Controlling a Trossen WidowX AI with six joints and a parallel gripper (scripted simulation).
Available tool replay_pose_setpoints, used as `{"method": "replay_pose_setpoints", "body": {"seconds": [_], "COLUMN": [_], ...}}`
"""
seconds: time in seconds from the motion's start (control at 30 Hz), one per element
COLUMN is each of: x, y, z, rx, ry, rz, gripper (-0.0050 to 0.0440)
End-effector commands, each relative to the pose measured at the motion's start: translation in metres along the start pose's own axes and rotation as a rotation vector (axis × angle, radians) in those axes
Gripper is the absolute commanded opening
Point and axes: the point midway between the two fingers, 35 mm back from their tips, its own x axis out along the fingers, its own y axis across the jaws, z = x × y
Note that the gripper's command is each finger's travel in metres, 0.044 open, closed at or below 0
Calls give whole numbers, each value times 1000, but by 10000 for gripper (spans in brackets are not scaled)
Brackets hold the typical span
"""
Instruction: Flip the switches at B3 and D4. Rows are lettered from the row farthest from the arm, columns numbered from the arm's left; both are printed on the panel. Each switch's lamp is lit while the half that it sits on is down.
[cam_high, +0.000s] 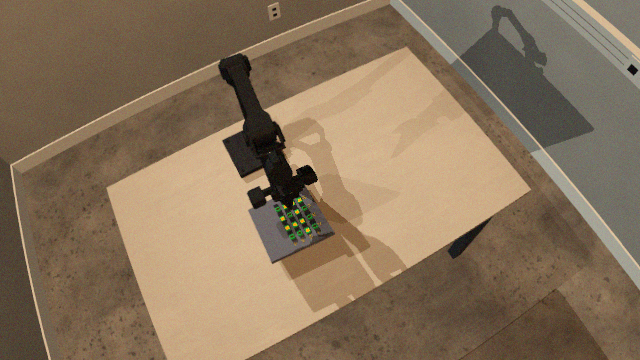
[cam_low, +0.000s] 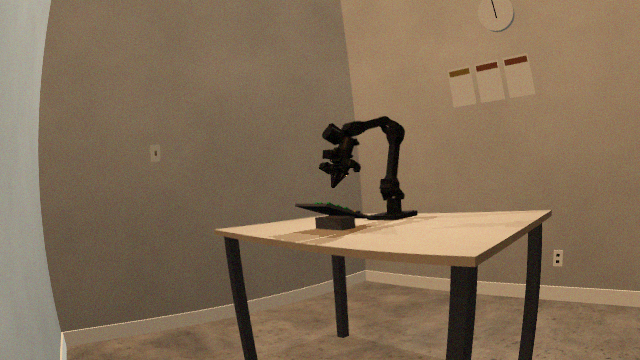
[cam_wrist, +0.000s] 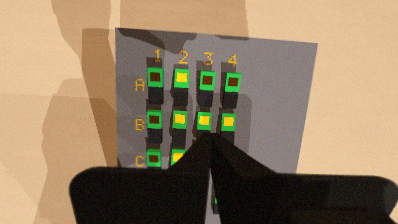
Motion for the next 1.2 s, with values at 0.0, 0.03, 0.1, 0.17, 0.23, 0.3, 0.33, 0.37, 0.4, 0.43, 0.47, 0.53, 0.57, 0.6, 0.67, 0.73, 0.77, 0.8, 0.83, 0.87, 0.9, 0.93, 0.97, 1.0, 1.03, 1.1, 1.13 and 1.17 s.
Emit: {"method": "replay_pose_setpoints", "body": {"seconds": [0.0, 0.03, 0.1, 0.17, 0.23, 0.3, 0.33, 0.37, 0.4, 0.43, 0.47, 0.53, 0.57, 0.6, 0.67, 0.73, 0.77, 0.8, 0.83, 0.87, 0.9, 0.93, 0.97, 1.0, 1.03, 1.1, 1.13, 1.17], "x": [-4, -4, -4, -4, -4, 5, 11, 18, 26, 31, 34, 34, 35, 35, 36, 42, 44, 45, 45, 46, 46, 47, 48, 50, 51, 51, 53, 55], "y": [-2, -3, -3, -3, -3, -2, -2, -2, -2, -2, -2, -2, -2, -2, -2, -2, -2, -2, -2, -2, -2, -2, -2, -2, -2, -2, -2, -2], "z": [-10, -13, -15, -15, -15, -23, -24, -25, -26, -28, -28, -28, -29, -29, -29, -30, -30, -31, -31, -31, -31, -31, -31, -31, -31, -31, -32, -32], "rx": [1, 2, 3, 5, 4, 4, 4, 5, 5, 5, 5, 5, 5, 5, 5, 5, 5, 5, 5, 5, 5, 5, 5, 5, 5, 5, 5, 5], "ry": [98, 127, 143, 143, 143, 160, 156, 150, 144, 140, 137, 137, 137, 137, 137, 137, 137, 137, 137, 137, 137, 137, 137, 137, 137, 137, 136, 136], "rz": [4, 5, 5, 5, 6, 8, 8, 8, 8, 8, 8, 8, 8, 8, 8, 8, 8, 8, 8, 8, 8, 8, 8, 8, 8, 8, 8, 8], "gripper": [0, 0, -1, -2, -3, -3, -4, -4, -5, -5, -13, -13, -20, -27, -43, -50, -50, -50, -50, -50, -50, -50, -50, -50, -50, -50, -50, -50]}}
